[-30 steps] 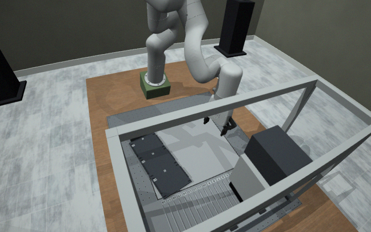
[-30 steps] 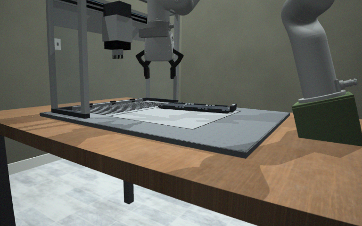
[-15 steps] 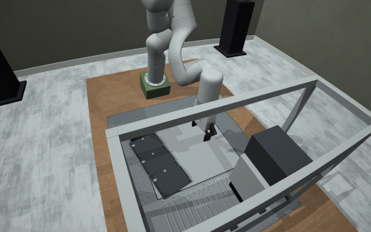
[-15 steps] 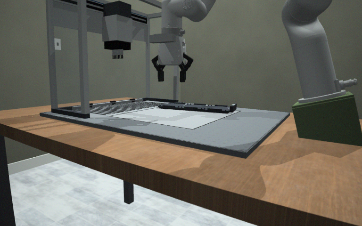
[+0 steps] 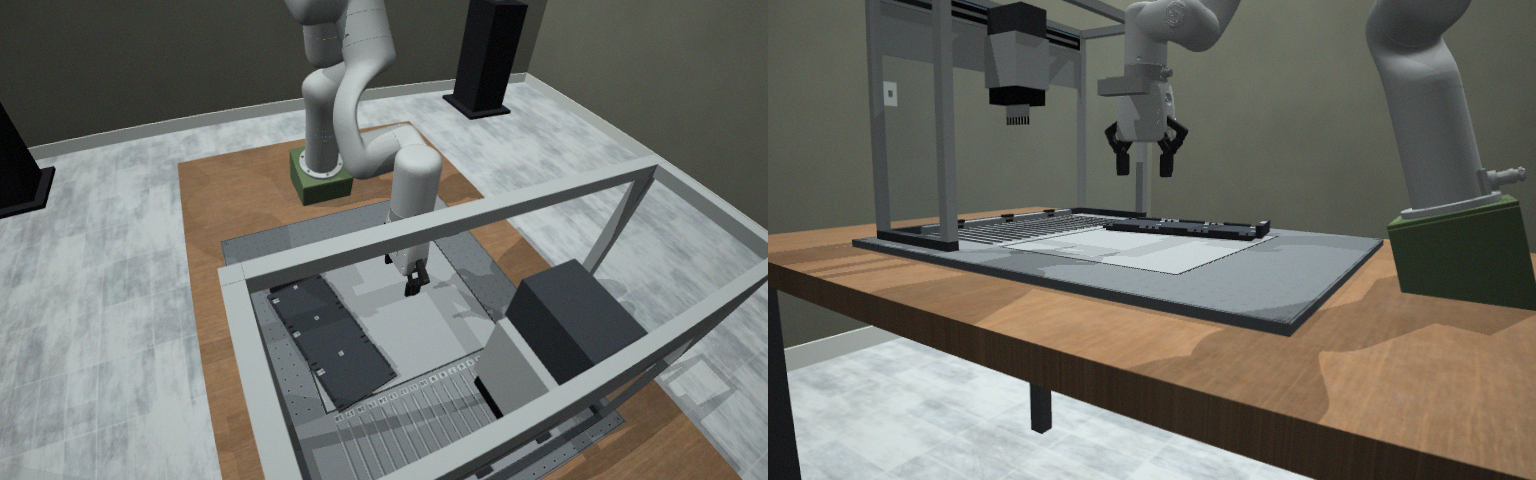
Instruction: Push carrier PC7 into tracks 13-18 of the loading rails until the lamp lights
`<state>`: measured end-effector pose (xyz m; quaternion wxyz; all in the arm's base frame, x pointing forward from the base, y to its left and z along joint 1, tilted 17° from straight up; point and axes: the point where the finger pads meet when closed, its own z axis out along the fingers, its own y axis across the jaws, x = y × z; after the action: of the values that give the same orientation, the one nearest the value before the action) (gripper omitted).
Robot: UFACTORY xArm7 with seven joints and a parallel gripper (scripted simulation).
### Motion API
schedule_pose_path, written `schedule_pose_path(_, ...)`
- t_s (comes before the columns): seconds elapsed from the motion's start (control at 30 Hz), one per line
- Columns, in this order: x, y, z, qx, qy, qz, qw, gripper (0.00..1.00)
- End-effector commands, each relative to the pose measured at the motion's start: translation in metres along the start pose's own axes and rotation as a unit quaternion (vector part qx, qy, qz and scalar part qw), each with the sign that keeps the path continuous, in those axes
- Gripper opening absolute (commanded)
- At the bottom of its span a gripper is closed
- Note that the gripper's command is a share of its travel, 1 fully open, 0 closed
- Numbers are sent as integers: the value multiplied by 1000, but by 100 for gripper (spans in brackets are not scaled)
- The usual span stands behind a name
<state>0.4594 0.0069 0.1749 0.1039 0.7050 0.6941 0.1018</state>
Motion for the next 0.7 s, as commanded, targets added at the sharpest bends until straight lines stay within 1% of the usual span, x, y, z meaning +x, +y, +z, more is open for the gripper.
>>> schedule_pose_path(0.0,0,1,-1,-2,0,1,1000,100)
schedule_pose_path(0.13,0,1,-1,-2,0,1,1000,100)
schedule_pose_path(0.67,0,1,22,-2,0,1,1000,100)
